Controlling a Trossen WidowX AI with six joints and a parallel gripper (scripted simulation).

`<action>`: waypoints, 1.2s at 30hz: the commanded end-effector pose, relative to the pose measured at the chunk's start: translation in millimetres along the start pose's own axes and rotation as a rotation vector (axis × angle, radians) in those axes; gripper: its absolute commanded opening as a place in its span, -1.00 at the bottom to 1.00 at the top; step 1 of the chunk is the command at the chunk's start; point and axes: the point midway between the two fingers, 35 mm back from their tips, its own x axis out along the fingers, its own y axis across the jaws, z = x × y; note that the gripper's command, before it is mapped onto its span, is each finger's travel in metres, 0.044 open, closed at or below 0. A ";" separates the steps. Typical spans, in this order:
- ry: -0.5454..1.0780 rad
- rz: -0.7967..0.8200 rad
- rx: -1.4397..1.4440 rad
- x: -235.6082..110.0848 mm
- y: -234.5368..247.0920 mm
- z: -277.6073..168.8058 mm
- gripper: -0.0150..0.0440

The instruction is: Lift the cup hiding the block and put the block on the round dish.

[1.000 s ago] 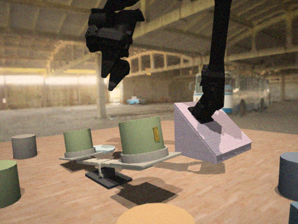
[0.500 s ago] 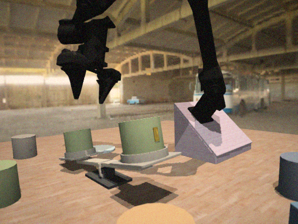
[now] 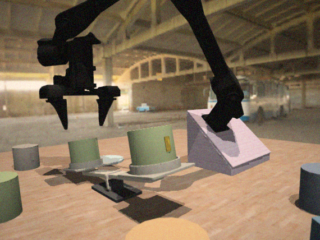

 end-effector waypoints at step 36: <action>-0.008 -0.005 0.014 56.5 3.6 3.2 1.00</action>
